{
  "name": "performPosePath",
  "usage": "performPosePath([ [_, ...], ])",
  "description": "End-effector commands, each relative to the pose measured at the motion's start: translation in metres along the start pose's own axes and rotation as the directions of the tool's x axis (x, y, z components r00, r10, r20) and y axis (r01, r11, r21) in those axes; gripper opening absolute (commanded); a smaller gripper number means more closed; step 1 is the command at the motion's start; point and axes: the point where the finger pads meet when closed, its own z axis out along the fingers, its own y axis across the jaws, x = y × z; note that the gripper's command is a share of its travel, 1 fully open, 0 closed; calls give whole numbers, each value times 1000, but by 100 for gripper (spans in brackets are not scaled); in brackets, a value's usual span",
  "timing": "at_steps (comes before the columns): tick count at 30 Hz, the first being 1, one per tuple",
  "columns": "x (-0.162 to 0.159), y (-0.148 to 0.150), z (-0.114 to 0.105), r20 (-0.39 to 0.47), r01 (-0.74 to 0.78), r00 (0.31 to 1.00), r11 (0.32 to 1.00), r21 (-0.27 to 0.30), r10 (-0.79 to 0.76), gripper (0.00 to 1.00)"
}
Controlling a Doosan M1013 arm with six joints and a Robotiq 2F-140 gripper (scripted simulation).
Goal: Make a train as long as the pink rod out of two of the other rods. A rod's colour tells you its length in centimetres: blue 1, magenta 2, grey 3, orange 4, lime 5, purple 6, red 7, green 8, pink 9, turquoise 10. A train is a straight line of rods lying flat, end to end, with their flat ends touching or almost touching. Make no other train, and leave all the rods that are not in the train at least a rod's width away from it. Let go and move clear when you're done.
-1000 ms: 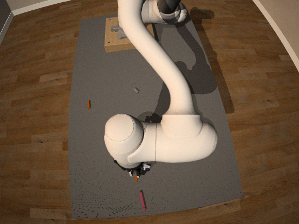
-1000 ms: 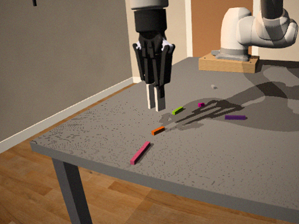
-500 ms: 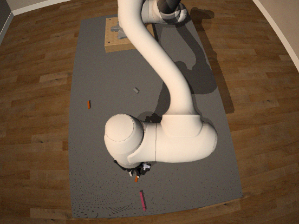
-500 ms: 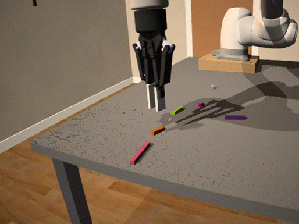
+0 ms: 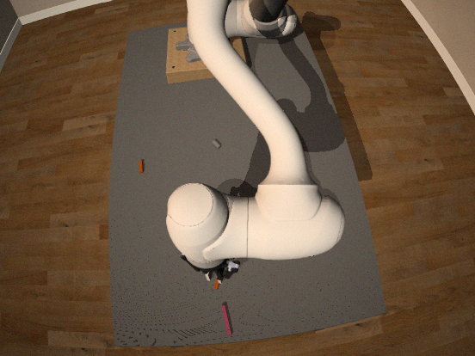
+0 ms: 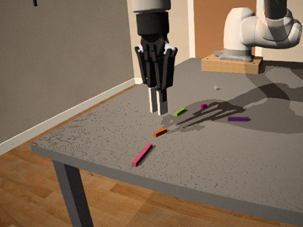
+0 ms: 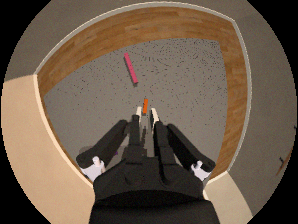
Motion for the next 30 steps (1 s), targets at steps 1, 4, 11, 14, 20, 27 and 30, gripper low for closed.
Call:
performPosePath([
  [1,0,0,3,0,0,1000,1000,0,0,23],
  [4,0,0,8,0,0,1000,1000,0,0,23],
  [11,0,0,15,0,0,1000,1000,0,0,23],
  [14,0,0,20,0,0,1000,1000,0,0,23],
  [20,0,0,29,0,0,1000,1000,0,0,23],
  [27,0,0,36,0,0,1000,1000,0,0,23],
  [30,1,0,39,0,0,1000,1000,0,0,23],
])
